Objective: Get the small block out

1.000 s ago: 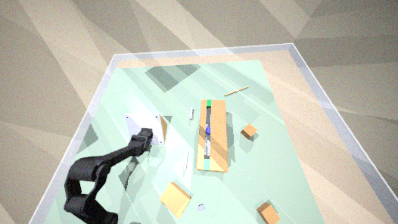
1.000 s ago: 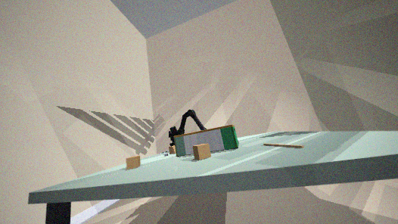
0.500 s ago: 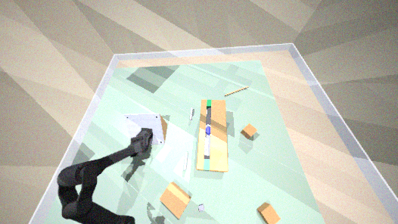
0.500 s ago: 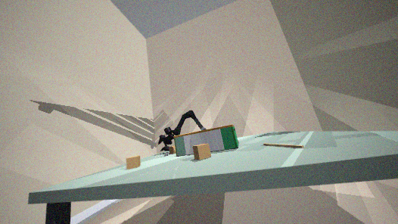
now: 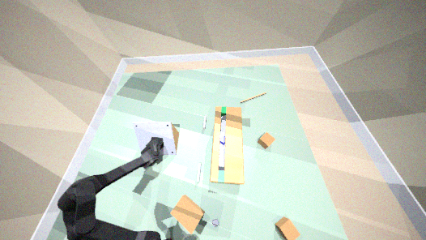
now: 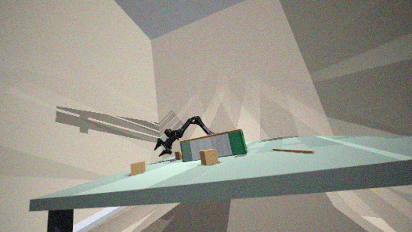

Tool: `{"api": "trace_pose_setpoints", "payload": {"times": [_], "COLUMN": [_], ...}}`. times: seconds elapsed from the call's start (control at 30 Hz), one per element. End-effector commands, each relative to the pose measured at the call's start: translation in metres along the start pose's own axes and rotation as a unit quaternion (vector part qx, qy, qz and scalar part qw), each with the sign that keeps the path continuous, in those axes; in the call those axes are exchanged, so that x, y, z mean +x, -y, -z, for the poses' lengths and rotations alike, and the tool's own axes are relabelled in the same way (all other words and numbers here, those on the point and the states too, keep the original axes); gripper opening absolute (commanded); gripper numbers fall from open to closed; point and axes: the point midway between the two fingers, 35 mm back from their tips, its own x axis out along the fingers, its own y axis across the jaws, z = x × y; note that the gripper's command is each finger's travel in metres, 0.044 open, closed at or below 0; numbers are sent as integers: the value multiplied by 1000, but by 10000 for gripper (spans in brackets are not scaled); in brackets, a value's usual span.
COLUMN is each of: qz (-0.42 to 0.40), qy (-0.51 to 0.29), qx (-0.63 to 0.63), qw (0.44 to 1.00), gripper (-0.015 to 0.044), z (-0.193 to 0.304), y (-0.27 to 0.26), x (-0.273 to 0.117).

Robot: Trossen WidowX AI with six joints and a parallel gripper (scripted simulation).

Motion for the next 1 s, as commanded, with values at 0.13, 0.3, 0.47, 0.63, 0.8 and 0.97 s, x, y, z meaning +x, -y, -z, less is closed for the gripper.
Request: {"api": "trace_pose_setpoints", "payload": {"times": [0.13, 0.3, 0.47, 0.63, 0.8, 0.97], "qz": [25, 102, 197, 284, 353, 397], "qy": [-116, -163, -224, -288, -340, -342], "qx": [9, -6, -37, -83, -135, -166], "qw": [993, 981, 954, 911, 861, 835], "gripper": [400, 400, 400, 400, 400, 400], "z": [81, 126, 181, 234, 271, 276], "y": [-6, 36, 87, 137, 178, 199], "x": [-22, -31, -58, -105, -159, -188]}}
